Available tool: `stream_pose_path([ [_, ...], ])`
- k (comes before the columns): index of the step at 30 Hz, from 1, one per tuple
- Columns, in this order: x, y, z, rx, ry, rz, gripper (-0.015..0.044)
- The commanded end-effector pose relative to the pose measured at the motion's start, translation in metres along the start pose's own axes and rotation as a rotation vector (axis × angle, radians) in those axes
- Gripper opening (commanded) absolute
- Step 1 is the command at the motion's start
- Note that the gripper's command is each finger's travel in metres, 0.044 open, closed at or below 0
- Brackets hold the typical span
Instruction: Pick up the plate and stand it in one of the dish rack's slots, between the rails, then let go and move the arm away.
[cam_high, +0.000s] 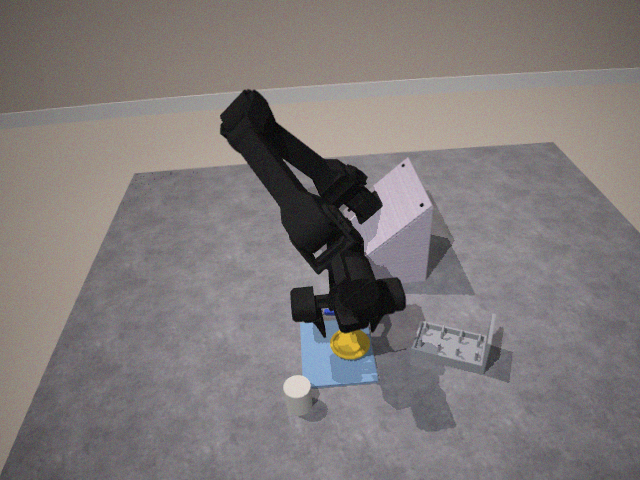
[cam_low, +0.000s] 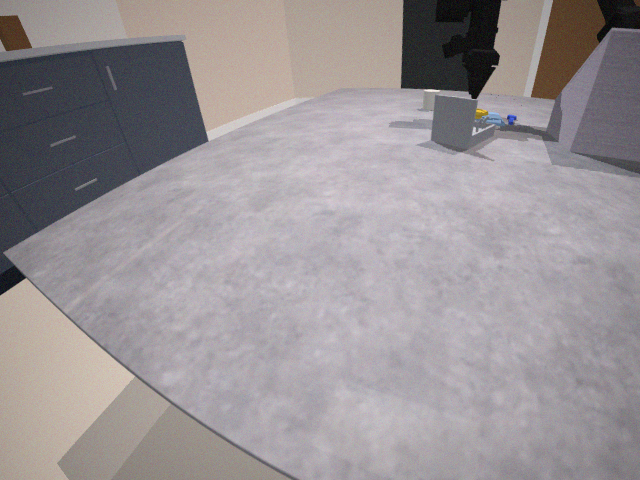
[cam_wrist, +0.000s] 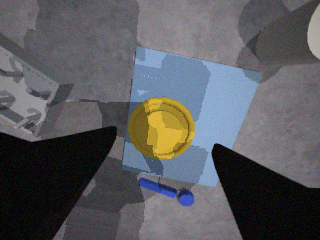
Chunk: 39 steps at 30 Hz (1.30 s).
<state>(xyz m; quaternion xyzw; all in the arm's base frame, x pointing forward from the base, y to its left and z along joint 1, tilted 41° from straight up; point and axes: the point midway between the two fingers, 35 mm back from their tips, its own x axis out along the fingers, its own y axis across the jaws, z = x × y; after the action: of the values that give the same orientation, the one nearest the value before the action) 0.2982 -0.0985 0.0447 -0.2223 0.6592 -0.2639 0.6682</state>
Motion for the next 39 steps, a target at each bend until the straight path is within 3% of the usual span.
stream_pose_path([
  [1,0.010,0.002,-0.003,-0.015,0.014,-0.006,0.0400],
  [33,0.045,0.003,-0.007,-0.015,0.014,-0.009,0.0398],
  [39,0.045,0.003,-0.007,-0.015,0.014,-0.009,0.0358],
])
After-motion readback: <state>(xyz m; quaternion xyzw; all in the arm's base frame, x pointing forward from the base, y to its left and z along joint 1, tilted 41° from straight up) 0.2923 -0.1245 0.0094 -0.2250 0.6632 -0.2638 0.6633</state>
